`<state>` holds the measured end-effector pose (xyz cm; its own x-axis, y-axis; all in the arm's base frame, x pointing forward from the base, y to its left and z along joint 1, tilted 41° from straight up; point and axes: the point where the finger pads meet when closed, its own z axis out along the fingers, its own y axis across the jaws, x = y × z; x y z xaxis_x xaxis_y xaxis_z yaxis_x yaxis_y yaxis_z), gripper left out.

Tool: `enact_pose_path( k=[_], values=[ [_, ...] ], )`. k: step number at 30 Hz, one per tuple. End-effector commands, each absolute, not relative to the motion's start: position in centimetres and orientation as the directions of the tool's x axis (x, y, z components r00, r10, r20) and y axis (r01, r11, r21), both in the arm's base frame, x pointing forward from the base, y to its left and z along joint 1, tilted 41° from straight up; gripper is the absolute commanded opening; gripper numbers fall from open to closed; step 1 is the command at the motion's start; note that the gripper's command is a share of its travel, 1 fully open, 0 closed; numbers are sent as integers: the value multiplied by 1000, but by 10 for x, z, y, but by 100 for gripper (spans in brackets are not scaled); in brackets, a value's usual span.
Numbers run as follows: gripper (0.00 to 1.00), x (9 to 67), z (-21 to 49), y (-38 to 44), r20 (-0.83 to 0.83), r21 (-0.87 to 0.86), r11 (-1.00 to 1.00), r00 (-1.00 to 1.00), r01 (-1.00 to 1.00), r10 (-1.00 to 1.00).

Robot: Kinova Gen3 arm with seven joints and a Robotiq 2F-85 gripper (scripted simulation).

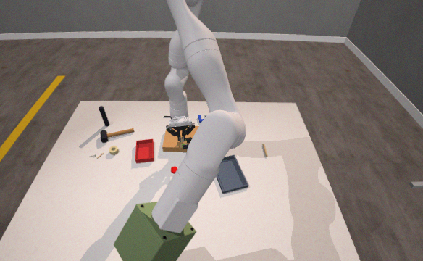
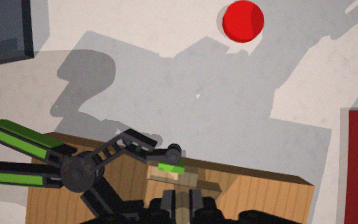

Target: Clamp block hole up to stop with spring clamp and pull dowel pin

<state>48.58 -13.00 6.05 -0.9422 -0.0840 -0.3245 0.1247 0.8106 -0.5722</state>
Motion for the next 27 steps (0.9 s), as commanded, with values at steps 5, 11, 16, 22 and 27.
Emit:
enact_pose_path(
  k=[5,11,16,22,27],
  values=[
    [10,487,62,-129,-308,-581,808,-945,94,-111],
    [10,487,62,-129,-297,-587,806,-947,76,-126],
    [10,487,62,-129,-285,-593,803,-948,58,-142],
    [10,487,62,-129,-273,-598,800,-949,39,-158],
    [10,487,62,-129,-263,-603,798,-949,23,-172]
  ],
)
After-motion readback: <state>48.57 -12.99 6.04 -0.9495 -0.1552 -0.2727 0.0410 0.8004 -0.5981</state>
